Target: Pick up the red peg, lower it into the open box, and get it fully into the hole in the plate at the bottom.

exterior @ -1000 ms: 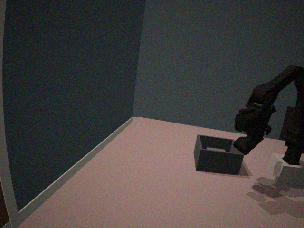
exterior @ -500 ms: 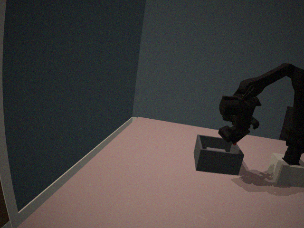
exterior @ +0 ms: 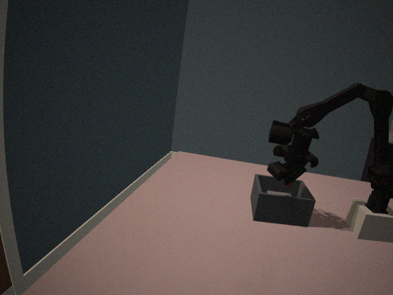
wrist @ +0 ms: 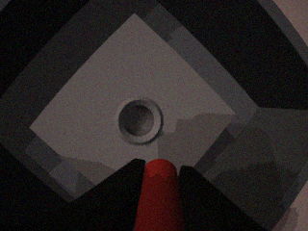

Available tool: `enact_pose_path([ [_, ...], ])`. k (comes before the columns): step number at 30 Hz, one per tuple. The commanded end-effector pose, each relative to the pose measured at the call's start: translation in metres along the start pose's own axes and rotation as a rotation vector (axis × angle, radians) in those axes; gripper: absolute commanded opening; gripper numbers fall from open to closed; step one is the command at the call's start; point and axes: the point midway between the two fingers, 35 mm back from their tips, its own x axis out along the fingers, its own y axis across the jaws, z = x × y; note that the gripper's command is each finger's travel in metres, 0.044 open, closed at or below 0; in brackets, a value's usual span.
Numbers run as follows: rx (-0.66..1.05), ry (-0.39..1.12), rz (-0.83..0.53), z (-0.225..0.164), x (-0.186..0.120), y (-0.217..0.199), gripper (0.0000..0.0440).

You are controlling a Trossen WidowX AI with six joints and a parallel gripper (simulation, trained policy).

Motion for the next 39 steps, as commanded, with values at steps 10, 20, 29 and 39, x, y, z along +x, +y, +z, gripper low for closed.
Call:
enact_pose_path([
  [10, -0.101, 0.077, 0.065, 0.009, 0.04, 0.007, 0.0075],
  [20, -0.146, 0.113, 0.112, 0.026, 0.053, 0.017, 0.026],
  [29, -0.151, 0.131, 0.198, 0.053, 0.043, 0.045, 0.044],
  [39, -0.152, 0.107, 0.322, 0.079, 0.019, 0.078, 0.044],
])
